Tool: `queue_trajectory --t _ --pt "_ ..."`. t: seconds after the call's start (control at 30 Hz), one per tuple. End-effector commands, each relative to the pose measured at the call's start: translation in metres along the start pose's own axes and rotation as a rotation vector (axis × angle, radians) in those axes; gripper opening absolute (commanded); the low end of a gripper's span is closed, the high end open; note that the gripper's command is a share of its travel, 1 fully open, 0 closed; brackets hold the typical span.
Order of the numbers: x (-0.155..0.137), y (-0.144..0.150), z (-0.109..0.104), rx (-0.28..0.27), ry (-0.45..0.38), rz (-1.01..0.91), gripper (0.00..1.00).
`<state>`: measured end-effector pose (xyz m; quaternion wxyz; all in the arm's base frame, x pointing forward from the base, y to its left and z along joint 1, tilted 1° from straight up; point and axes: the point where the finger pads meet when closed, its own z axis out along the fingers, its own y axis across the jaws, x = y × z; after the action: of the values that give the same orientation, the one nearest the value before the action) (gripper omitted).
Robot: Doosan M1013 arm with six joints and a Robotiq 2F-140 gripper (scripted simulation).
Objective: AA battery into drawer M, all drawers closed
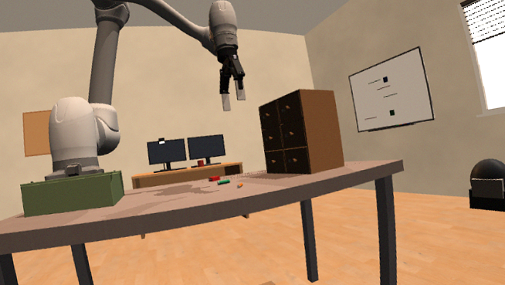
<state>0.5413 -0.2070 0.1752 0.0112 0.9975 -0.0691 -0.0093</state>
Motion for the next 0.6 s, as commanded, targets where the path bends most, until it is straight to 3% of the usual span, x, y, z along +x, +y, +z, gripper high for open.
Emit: queue_trajectory --t 0.0,0.27,0.57 --pt "-0.003 0.002 0.0 0.029 -0.001 -0.065 1.0" --pt "-0.002 0.001 0.002 0.03 0.017 -0.065 1.0" --pt "0.007 0.001 0.01 0.033 0.123 -0.063 1.0"
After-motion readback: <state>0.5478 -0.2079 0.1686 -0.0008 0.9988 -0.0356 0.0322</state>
